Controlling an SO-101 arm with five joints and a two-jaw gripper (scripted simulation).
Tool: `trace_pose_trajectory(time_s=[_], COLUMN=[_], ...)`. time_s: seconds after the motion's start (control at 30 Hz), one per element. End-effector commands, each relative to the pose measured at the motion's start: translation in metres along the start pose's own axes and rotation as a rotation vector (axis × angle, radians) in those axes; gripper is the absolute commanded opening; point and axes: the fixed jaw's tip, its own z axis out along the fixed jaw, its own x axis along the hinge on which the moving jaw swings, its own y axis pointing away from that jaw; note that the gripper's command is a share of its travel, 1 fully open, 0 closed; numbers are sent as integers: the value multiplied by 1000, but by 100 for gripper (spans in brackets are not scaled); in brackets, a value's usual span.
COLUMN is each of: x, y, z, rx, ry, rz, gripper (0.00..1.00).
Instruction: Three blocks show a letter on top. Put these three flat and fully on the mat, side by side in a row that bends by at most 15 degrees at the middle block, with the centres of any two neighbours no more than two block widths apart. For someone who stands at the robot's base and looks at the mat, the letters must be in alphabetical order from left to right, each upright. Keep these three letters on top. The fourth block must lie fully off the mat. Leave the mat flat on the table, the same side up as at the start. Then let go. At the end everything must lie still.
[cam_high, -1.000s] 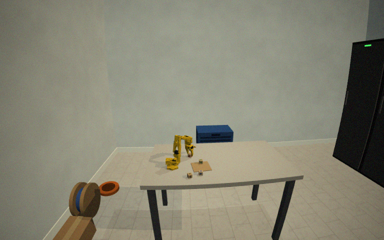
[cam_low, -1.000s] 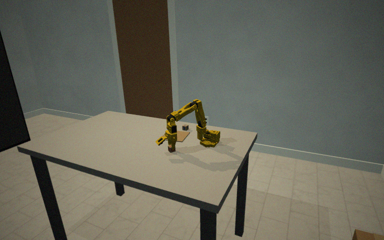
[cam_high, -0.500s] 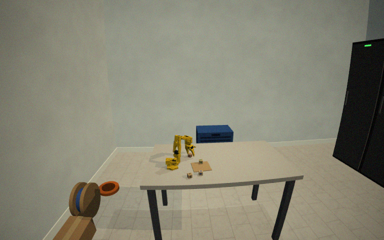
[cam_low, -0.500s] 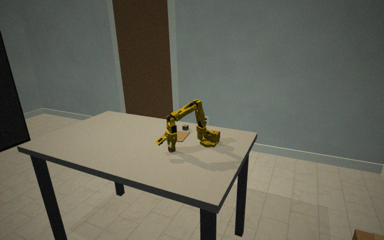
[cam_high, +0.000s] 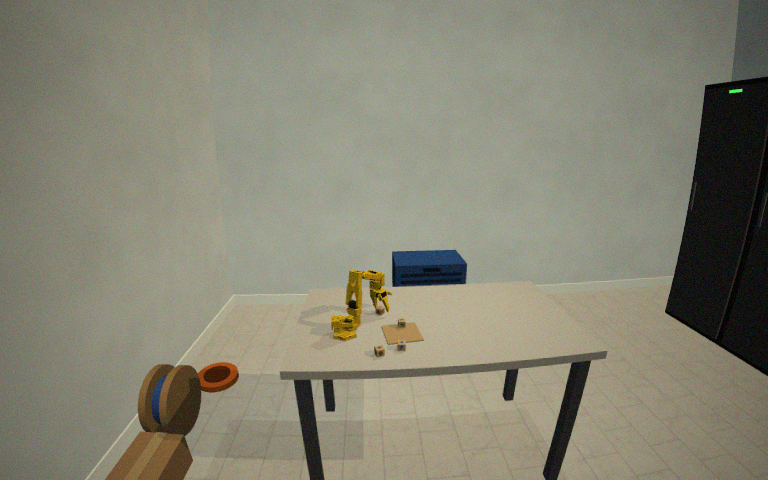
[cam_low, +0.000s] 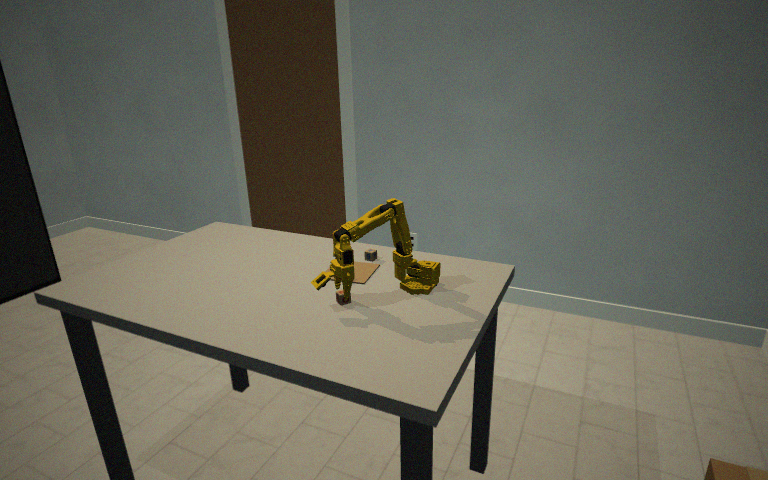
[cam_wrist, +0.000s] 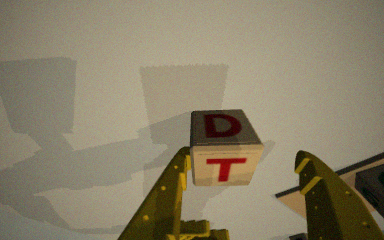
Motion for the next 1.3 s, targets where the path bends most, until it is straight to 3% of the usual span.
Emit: trace_pose_trajectory(time_s=[0.0, 0.53, 1.27], x=[-18, -11, -11], y=[2, 2, 2], z=[-32, -74, -76], rx=[-7, -7, -7], ry=[-131, -131, -131], rz=[0, 0, 0], gripper=[36, 36, 36])
